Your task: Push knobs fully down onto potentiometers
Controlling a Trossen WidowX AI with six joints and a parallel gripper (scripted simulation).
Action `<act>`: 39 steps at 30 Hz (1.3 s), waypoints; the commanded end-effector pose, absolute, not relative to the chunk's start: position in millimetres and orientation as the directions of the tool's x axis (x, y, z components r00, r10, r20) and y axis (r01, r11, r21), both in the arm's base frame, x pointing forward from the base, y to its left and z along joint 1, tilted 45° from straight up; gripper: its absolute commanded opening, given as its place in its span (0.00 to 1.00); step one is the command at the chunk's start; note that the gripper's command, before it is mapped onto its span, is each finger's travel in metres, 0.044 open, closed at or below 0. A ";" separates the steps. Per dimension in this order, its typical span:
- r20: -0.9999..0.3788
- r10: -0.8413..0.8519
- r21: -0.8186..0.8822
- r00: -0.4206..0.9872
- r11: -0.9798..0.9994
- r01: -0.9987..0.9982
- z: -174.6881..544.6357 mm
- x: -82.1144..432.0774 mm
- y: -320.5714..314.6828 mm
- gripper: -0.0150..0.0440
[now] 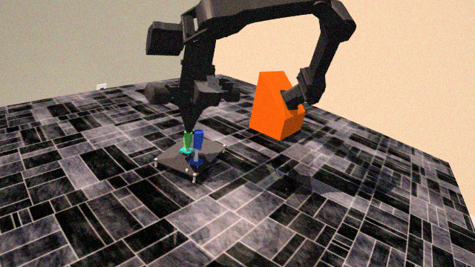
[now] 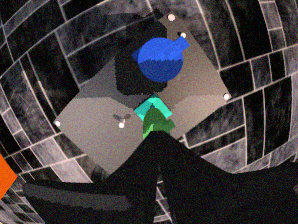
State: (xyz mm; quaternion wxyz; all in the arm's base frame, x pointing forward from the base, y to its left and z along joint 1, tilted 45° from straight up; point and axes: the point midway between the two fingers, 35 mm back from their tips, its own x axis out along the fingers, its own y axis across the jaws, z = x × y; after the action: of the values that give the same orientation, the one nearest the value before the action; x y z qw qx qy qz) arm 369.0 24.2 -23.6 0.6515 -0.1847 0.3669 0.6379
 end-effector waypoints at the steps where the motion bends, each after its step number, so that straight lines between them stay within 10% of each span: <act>1: -0.713 0.696 0.226 -0.086 0.112 -0.968 -25.5 369.5 28.3 0.25; 39: -0.713 0.696 0.226 -0.086 0.112 -0.968 -28.4 369.1 31.2 0.25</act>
State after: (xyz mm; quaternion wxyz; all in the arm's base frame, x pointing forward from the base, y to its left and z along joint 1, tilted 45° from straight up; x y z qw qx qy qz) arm 368.7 25.8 -25.6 0.6529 -0.1841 0.3674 0.6362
